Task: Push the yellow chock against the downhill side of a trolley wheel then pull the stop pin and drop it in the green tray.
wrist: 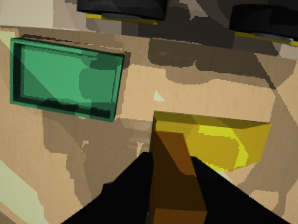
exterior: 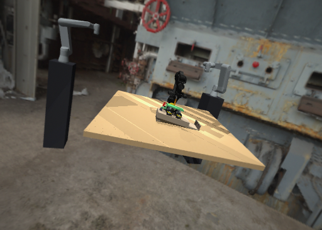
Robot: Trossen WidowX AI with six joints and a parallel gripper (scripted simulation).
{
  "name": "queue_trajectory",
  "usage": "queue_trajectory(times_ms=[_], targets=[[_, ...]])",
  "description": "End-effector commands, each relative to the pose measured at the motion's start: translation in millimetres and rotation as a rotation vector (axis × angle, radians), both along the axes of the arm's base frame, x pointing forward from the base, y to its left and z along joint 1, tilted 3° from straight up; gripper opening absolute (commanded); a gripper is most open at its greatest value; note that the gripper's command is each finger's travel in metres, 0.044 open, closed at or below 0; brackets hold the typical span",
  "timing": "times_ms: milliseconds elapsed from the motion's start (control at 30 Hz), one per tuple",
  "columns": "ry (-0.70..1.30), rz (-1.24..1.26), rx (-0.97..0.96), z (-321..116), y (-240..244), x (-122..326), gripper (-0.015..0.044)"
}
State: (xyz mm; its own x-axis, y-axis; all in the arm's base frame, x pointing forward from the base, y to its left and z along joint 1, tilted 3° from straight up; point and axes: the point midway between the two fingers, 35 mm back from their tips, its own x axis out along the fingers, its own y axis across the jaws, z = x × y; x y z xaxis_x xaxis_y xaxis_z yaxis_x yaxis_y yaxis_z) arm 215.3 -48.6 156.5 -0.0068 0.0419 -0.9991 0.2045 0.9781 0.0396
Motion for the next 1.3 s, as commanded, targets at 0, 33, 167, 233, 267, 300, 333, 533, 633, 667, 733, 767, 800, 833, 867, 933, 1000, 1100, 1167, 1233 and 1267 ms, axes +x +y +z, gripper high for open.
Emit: queue_trajectory(times_ms=[0, 33, 167, 233, 267, 300, 333, 533, 633, 667, 733, 767, 800, 833, 867, 933, 1000, 1100, 1167, 1233, 1267], targets=[[-0.007, -0.002, 0.004, 0.1, 12.0, 6.4, 0.0000], [-0.007, -0.002, 0.004, -0.2, 15.1, 7.8, 0.0000], [-0.008, -0.002, 0.006, -1.6, 28.4, 13.4, 0.0000], [-0.008, -0.002, 0.007, -2.4, 35.9, 16.6, 0.0000], [-0.008, -0.002, 0.007, -2.8, 39.6, 18.1, 0.0000], [-0.008, -0.002, 0.007, -3.2, 43.2, 19.6, 0.0000], [-0.009, -0.002, 0.008, -3.6, 46.8, 21.1, 0.0000], [-0.010, -0.002, 0.010, -5.8, 68.2, 30.0, 0.0000], [-0.010, -0.002, 0.011, -6.6, 78.5, 34.6, 0.0000], [-0.010, -0.002, 0.012, -6.8, 82.0, 36.2, 0.0000], [-0.010, -0.002, 0.012, -7.2, 90.2, 40.1, 0.0000], [-0.011, -0.002, 0.013, -7.2, 94.2, 42.0, 0.0000], [-0.011, -0.002, 0.013, -7.3, 97.6, 43.7, 0.0000], [-0.011, -0.002, 0.014, -7.2, 101.1, 45.6, 0.0000], [-0.011, -0.002, 0.014, -7.2, 104.8, 47.5, 0.0000], [-0.012, -0.002, 0.015, -6.8, 112.1, 51.4, 0.0000], [-0.012, -0.002, 0.016, -6.2, 119.0, 55.3, 0.0000], [-0.012, -0.002, 0.017, -4.7, 128.6, 61.1, 0.0000], [-0.011, -0.002, 0.012, -4.3, 131.0, 62.5, 0.0000], [-0.004, -0.002, -0.016, -4.3, 132.4, 62.9, 0.0000], [0.001, -0.002, -0.038, -4.2, 133.5, 63.3, 0.0000]])
